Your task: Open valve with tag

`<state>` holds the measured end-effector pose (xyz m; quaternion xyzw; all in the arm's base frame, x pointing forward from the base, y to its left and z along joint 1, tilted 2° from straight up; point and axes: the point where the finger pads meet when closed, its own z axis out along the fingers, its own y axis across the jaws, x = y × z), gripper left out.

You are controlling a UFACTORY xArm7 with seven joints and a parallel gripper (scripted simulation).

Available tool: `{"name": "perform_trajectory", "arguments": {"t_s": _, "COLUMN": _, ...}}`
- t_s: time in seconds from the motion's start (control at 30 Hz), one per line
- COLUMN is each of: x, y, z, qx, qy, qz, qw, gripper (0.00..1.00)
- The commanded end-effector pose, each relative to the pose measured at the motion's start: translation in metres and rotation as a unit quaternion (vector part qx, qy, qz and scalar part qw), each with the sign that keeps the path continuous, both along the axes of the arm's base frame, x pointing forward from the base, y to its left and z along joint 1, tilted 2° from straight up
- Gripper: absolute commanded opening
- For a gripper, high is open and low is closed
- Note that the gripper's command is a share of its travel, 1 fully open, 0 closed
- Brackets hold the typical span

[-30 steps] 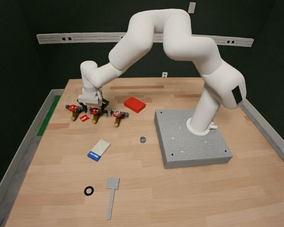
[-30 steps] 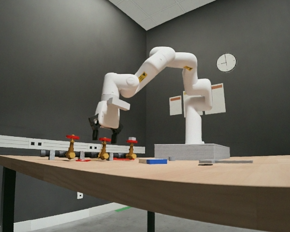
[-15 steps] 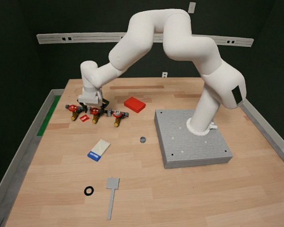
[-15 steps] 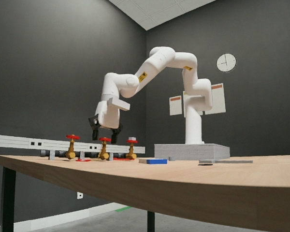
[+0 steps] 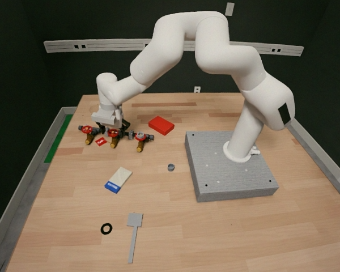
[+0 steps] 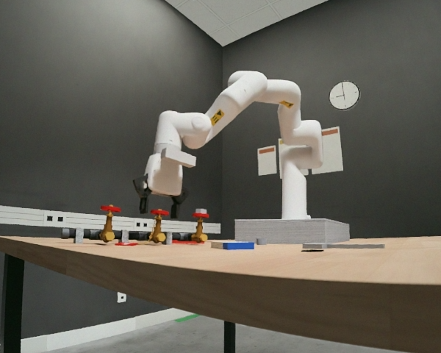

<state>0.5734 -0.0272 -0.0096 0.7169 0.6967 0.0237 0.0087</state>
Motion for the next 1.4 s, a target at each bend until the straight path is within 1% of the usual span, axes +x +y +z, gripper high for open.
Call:
{"name": "perform_trajectory", "arguments": {"t_s": 0.0, "x": 0.0018, "y": -0.0004, "z": 0.0022, "qx": 0.003, "qy": 0.0, "qz": -0.102, "qw": 0.995, "gripper": 1.0}}
{"name": "perform_trajectory", "arguments": {"t_s": 0.07, "x": 0.0018, "y": -0.0004, "z": 0.0022, "qx": 0.006, "qy": 0.002, "qz": -0.165, "qw": 0.986, "gripper": 1.0}}
{"name": "perform_trajectory", "arguments": {"t_s": 0.17, "x": 0.0018, "y": -0.0004, "z": 0.0022, "qx": 0.011, "qy": 0.002, "qz": -0.229, "qw": 0.973, "gripper": 1.0}}
{"name": "perform_trajectory", "arguments": {"t_s": 0.33, "x": 0.0018, "y": -0.0005, "z": 0.0022, "qx": 0.021, "qy": 0.002, "qz": -0.34, "qw": 0.94, "gripper": 1.0}}
{"name": "perform_trajectory", "arguments": {"t_s": 0.4, "x": 0.0018, "y": -0.0005, "z": 0.0022, "qx": 0.021, "qy": 0.002, "qz": -0.34, "qw": 0.94, "gripper": 1.0}}
{"name": "perform_trajectory", "arguments": {"t_s": 0.43, "x": 0.0018, "y": -0.0005, "z": 0.0022, "qx": 0.025, "qy": 0.003, "qz": -0.403, "qw": 0.915, "gripper": 1.0}}
{"name": "perform_trajectory", "arguments": {"t_s": 0.53, "x": 0.0018, "y": -0.0005, "z": 0.0022, "qx": 0.031, "qy": 0.002, "qz": -0.457, "qw": 0.889, "gripper": 1.0}}
{"name": "perform_trajectory", "arguments": {"t_s": 0.63, "x": 0.0018, "y": -0.0005, "z": 0.0022, "qx": 0.037, "qy": 0.003, "qz": -0.517, "qw": 0.855, "gripper": 1.0}}
{"name": "perform_trajectory", "arguments": {"t_s": 0.77, "x": 0.0018, "y": -0.0005, "z": 0.0022, "qx": 0.046, "qy": 0.003, "qz": -0.593, "qw": 0.804, "gripper": 1.0}}
{"name": "perform_trajectory", "arguments": {"t_s": 0.9, "x": 0.0018, "y": -0.0005, "z": 0.0022, "qx": 0.054, "qy": 0.005, "qz": -0.665, "qw": 0.745, "gripper": 1.0}}
{"name": "perform_trajectory", "arguments": {"t_s": 0.97, "x": 0.0018, "y": -0.0005, "z": 0.0022, "qx": 0.054, "qy": 0.005, "qz": -0.665, "qw": 0.745, "gripper": 1.0}}
{"name": "perform_trajectory", "arguments": {"t_s": 1.0, "x": 0.0018, "y": -0.0005, "z": 0.0022, "qx": 0.058, "qy": 0.006, "qz": -0.713, "qw": 0.698, "gripper": 1.0}}
{"name": "perform_trajectory", "arguments": {"t_s": 1.07, "x": 0.0018, "y": -0.0006, "z": 0.0022, "qx": 0.061, "qy": 0.007, "qz": -0.74, "qw": 0.67, "gripper": 1.0}}
{"name": "perform_trajectory", "arguments": {"t_s": 1.13, "x": 0.0018, "y": -0.0006, "z": 0.0022, "qx": 0.064, "qy": 0.008, "qz": -0.768, "qw": 0.637, "gripper": 1.0}}
{"name": "perform_trajectory", "arguments": {"t_s": 1.37, "x": 0.0018, "y": -0.0006, "z": 0.0022, "qx": 0.072, "qy": 0.012, "qz": -0.859, "qw": 0.506, "gripper": 1.0}}
